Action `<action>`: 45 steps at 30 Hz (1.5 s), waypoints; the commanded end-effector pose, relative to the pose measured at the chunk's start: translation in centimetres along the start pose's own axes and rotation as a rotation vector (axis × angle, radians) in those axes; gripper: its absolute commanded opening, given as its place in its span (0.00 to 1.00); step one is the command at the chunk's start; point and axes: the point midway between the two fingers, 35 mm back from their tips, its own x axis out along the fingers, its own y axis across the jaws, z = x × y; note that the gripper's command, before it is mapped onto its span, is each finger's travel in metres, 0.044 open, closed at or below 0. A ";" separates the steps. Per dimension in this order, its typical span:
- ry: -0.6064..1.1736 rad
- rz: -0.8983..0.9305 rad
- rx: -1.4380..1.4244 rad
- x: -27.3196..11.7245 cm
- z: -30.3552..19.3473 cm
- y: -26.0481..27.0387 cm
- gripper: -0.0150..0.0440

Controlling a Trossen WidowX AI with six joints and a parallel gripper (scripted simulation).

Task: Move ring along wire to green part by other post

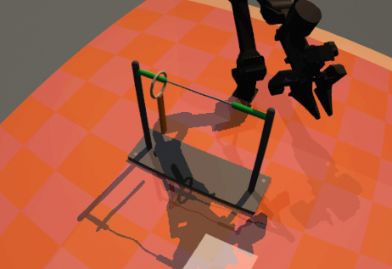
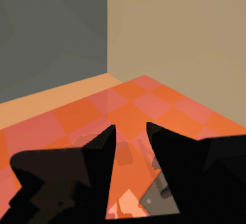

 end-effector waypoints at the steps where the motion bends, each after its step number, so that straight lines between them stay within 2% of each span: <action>1: 0.006 -0.040 0.030 -0.2 -1.9 -2.6 0.53; 25: 0.002 -0.315 0.163 -4.7 -13.2 -13.4 0.53; 45: -0.049 -0.588 0.327 -11.1 -23.0 -17.1 0.53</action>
